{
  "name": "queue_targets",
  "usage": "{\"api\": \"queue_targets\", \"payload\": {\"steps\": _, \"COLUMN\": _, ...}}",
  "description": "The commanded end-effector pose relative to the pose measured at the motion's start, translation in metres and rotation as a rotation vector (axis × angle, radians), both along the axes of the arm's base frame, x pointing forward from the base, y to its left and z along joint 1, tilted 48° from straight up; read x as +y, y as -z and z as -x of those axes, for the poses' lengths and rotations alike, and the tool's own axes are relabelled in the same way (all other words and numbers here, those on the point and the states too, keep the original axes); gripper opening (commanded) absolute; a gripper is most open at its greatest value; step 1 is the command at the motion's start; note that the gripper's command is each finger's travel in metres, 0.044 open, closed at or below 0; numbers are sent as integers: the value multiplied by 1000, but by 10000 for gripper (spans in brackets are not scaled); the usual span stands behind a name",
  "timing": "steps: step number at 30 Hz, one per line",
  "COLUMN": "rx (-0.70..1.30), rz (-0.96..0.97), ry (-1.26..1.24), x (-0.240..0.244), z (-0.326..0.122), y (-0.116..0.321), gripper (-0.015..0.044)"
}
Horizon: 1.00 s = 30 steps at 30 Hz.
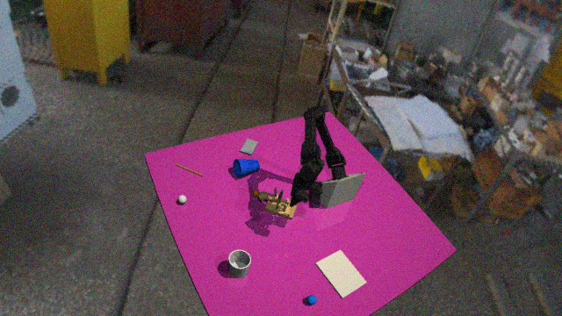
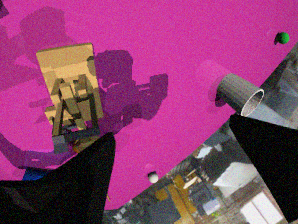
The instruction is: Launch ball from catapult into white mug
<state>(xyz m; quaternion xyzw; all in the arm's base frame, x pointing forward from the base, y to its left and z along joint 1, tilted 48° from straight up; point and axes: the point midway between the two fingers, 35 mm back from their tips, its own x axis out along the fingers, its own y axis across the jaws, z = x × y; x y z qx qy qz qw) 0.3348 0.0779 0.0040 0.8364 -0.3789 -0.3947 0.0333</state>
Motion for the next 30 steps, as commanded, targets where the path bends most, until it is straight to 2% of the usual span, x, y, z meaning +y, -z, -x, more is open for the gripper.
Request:
{"api": "queue_targets", "payload": {"steps": 1, "rx": 69, "rz": -6, "ry": 126, "x": -24, "z": 7, "y": -1, "gripper": 440}}
{"api": "queue_targets", "payload": {"steps": 12, "rx": 217, "rz": -3, "ry": 435, "x": -77, "z": 36, "y": -19, "gripper": 440}}
{"api": "queue_targets", "payload": {"steps": 18, "rx": 219, "rz": -3, "ry": 440, "x": -78, "z": 37, "y": -20, "gripper": 440}}
{"api": "queue_targets", "payload": {"steps": 23, "rx": 218, "rz": -1, "ry": 440, "x": -111, "z": 41, "y": 10, "gripper": 440}}
{"api": "queue_targets", "payload": {"steps": 30, "rx": 218, "rz": -1, "ry": 440, "x": -113, "z": 42, "y": 12, "gripper": 440}}
